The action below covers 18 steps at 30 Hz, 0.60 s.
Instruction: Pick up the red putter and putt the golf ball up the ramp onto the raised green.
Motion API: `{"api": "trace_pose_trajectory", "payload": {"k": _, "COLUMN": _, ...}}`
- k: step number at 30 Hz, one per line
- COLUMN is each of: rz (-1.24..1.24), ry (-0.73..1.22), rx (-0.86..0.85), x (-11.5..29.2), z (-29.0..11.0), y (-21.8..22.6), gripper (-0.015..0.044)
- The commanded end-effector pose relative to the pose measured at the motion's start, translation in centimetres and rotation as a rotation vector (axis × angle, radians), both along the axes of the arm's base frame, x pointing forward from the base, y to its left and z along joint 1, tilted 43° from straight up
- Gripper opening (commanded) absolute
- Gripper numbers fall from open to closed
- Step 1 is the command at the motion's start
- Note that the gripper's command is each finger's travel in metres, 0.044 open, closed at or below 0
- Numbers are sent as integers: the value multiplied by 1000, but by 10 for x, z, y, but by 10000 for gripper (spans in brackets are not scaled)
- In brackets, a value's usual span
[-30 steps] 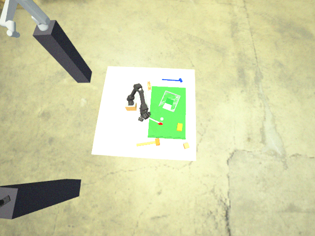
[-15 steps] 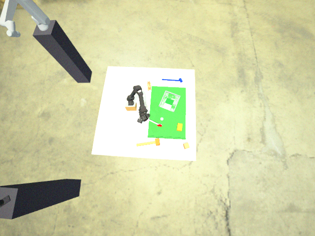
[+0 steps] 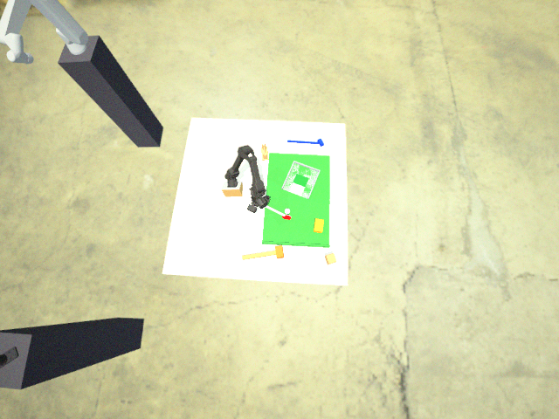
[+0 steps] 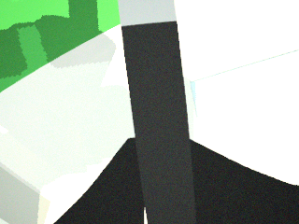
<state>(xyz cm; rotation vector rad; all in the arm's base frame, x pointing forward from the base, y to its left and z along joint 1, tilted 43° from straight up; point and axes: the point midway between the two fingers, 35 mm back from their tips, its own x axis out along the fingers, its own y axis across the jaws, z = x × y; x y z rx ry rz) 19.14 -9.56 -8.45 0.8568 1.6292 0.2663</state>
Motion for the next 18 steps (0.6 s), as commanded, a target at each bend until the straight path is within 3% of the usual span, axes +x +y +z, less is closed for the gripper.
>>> {"api": "trace_pose_trajectory", "payload": {"k": 1, "rz": 3, "ry": -10, "rx": 6, "x": 17, "z": 30, "y": 36, "gripper": 0}}
{"api": "trace_pose_trajectory", "payload": {"k": 7, "rz": 7, "ry": -13, "rx": 18, "x": 24, "z": 50, "y": 63, "gripper": 0}}
{"api": "trace_pose_trajectory", "payload": {"k": 18, "rz": 7, "ry": -12, "rx": 16, "x": 25, "z": 87, "y": 28, "gripper": 0}}
